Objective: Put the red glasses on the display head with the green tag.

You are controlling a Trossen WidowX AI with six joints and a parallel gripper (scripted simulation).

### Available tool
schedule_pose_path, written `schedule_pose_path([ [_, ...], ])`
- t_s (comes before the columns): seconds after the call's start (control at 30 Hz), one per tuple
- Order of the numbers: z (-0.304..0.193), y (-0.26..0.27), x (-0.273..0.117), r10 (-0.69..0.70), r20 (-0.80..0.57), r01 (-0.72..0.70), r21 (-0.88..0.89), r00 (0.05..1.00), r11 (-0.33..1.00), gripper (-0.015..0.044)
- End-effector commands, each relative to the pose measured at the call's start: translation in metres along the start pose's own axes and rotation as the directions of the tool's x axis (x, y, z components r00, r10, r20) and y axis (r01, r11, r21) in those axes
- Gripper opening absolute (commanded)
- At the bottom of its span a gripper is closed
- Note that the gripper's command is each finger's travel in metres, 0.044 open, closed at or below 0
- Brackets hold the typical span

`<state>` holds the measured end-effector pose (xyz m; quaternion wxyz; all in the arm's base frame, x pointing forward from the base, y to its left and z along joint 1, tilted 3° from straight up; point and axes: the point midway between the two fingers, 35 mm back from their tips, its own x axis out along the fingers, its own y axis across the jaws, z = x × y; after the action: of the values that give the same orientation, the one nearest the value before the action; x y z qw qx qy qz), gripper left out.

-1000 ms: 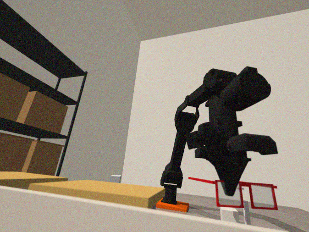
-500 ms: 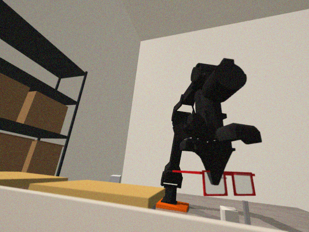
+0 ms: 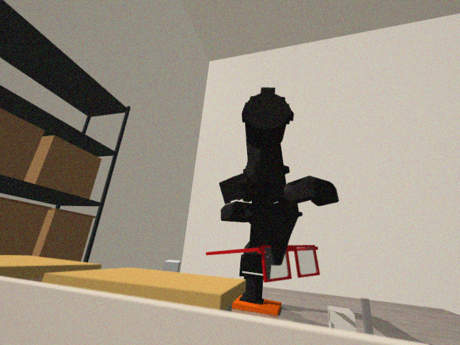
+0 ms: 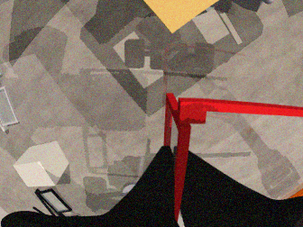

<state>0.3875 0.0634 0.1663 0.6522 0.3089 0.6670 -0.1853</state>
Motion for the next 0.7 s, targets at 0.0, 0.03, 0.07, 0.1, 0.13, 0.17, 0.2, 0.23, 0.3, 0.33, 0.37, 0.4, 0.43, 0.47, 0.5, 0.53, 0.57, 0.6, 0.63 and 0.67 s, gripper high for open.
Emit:
schedule_pose_path([
  [0.0,0.006,-0.011,-0.006,0.025,-0.005,-0.025,-0.087,1.0,0.996,0.0],
  [0.03,0.008,-0.014,-0.007,0.03,-0.007,-0.031,-0.11,1.0,0.993,0.0],
  [0.07,0.01,-0.017,-0.007,0.035,-0.009,-0.036,-0.133,0.999,0.99,0.0],
  [0.1,0.013,-0.02,-0.008,0.041,-0.01,-0.042,-0.156,0.999,0.987,0.0],
  [0.13,0.015,-0.023,-0.009,0.046,-0.012,-0.048,-0.179,0.999,0.983,0.0],
  [0.17,0.016,-0.026,-0.01,0.052,-0.013,-0.053,-0.202,0.999,0.978,0.0],
  [0.2,0.018,-0.029,-0.011,0.057,-0.015,-0.059,-0.225,0.998,0.973,0.0],
  [0.23,0.02,-0.032,-0.012,0.063,-0.016,-0.065,-0.247,0.998,0.967,0.0],
  [0.3,0.024,-0.039,-0.013,0.074,-0.018,-0.076,-0.292,0.997,0.953,0.0],
  [0.33,0.026,-0.042,-0.014,0.08,-0.019,-0.082,-0.314,0.997,0.946,0.0],
  [0.37,0.027,-0.045,-0.015,0.085,-0.019,-0.087,-0.336,0.996,0.938,0.0],
  [0.4,0.029,-0.048,-0.016,0.091,-0.02,-0.092,-0.358,0.996,0.929,0.0],
  [0.43,0.031,-0.051,-0.017,0.097,-0.021,-0.098,-0.38,0.995,0.92,0.0],
  [0.47,0.032,-0.054,-0.017,0.103,-0.021,-0.103,-0.401,0.994,0.91,0.0],
  [0.5,0.034,-0.058,-0.018,0.109,-0.021,-0.108,-0.423,0.994,0.9,0.0],
  [0.53,0.035,-0.061,-0.019,0.115,-0.021,-0.112,-0.444,0.993,0.889,0.0],
  [0.57,0.037,-0.064,-0.02,0.121,-0.021,-0.117,-0.465,0.992,0.878,0.0],
  [0.6,0.038,-0.067,-0.021,0.127,-0.021,-0.121,-0.485,0.992,0.866,0.0],
  [0.63,0.04,-0.07,-0.021,0.133,-0.021,-0.125,-0.506,0.991,0.854,0.0],
  [0.67,0.041,-0.073,-0.022,0.139,-0.021,-0.129,-0.526,0.99,0.841,0.0],
])
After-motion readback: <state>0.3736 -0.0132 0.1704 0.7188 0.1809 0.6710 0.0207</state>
